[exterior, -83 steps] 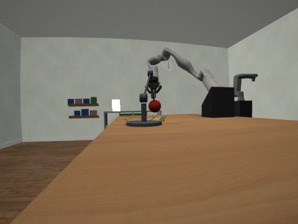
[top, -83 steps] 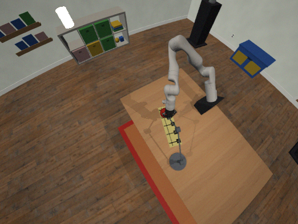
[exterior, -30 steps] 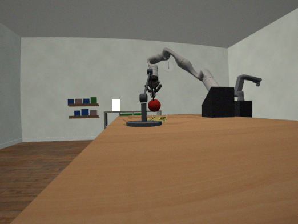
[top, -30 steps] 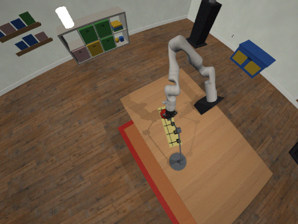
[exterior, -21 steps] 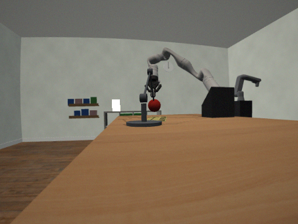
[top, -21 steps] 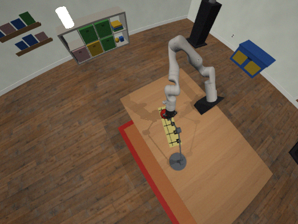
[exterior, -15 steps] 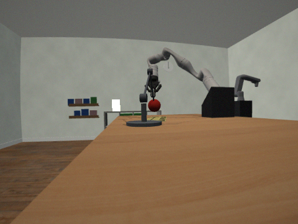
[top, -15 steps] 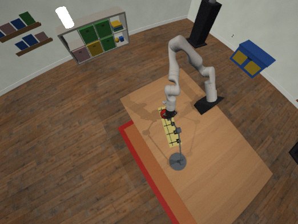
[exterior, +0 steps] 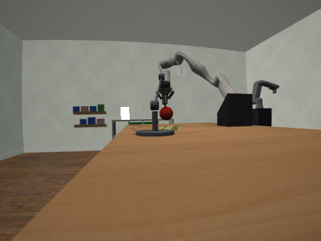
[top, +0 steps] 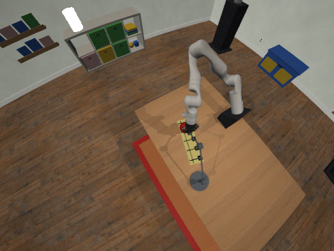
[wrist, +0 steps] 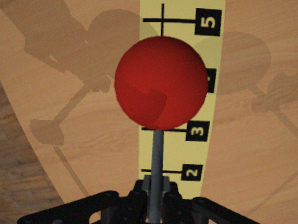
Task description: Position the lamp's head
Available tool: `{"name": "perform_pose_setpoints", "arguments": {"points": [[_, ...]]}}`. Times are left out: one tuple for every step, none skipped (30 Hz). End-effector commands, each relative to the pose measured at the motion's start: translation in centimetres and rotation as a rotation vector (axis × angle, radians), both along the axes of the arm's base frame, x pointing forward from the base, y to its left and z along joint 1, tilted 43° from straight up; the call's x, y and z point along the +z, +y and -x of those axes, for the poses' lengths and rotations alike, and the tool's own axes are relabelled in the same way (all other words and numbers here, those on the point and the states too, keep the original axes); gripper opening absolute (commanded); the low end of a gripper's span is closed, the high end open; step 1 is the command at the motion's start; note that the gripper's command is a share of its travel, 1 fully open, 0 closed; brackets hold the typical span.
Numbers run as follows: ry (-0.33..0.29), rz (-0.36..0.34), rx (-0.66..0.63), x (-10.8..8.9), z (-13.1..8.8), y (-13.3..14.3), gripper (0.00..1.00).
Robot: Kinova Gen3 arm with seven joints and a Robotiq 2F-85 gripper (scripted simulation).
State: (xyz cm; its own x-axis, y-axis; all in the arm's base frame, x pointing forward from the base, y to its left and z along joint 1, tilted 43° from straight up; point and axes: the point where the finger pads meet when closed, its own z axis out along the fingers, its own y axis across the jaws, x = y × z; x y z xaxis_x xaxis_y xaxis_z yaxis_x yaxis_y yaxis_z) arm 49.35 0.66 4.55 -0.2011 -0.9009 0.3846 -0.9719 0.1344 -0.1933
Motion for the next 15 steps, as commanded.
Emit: {"name": "perform_pose_setpoints", "arguments": {"points": [[-0.007,-0.014,0.014,0.01,-0.34,1.16,0.00],[-0.007,-0.014,0.014,0.02,-0.36,1.19,0.00],[-0.007,-0.014,0.014,0.02,-0.37,1.23,0.00],[-0.007,-0.014,0.014,0.03,-0.38,1.27,0.00],[-0.007,-0.014,0.014,0.03,-0.39,1.31,0.00],[-0.007,-0.014,0.014,0.04,-0.40,1.35,0.00],[-0.007,-0.014,0.014,0.04,-0.40,1.35,0.00],[-0.007,-0.014,0.014,0.04,-0.40,1.35,0.00],[-0.007,-0.013,0.013,0.05,-0.38,1.28,1.00],[-0.007,-0.012,0.012,0.05,-0.36,1.20,1.00],[-0.006,-0.011,0.011,0.06,-0.34,1.13,1.00],[-0.006,-0.010,0.010,0.07,-0.32,1.06,1.00],[-0.005,-0.009,0.009,0.07,-0.30,0.99,1.00],[-0.005,-0.008,0.008,0.08,-0.28,0.92,1.00],[-0.004,-0.007,0.008,0.08,-0.26,0.85,1.00]]}}
